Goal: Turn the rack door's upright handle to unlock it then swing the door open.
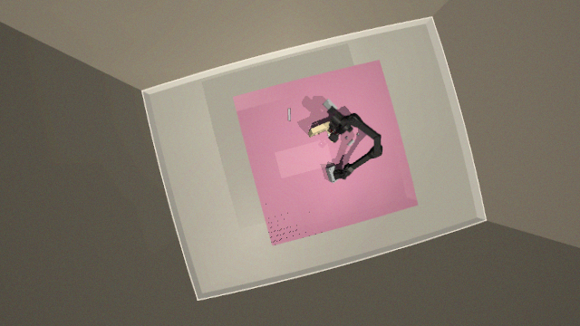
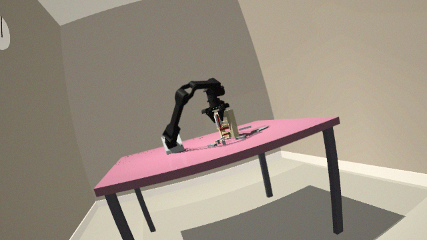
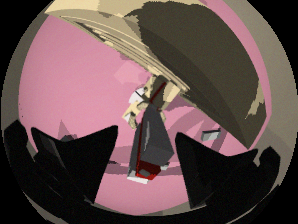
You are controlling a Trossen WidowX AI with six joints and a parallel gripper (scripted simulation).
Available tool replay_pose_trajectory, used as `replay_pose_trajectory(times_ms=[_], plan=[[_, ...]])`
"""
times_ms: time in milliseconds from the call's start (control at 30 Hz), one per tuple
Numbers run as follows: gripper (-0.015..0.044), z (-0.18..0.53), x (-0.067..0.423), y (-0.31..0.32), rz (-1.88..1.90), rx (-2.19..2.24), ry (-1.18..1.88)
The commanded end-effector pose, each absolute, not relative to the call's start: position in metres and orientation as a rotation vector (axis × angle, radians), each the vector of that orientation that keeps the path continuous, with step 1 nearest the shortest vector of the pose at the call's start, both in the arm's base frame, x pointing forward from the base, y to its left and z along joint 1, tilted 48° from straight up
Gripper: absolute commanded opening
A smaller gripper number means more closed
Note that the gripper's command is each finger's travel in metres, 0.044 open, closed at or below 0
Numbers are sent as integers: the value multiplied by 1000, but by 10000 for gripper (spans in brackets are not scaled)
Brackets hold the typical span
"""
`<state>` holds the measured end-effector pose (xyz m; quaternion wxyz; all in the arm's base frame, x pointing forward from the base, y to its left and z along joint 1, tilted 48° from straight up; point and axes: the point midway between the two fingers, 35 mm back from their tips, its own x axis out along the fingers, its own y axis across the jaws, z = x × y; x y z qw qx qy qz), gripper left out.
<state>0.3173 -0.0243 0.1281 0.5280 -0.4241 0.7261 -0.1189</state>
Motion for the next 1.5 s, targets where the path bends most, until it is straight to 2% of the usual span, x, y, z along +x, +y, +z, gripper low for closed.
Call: replay_pose_trajectory(times_ms=[0,700,900,1133,1467], plan=[[286,128,318,-24,-138,-1132,1781],[286,128,318,-24,875,-1814,1865],[286,128,318,-24,910,-1834,1861],[102,128,318,-24,910,-1834,1861],[35,128,318,-24,910,-1834,1861]])
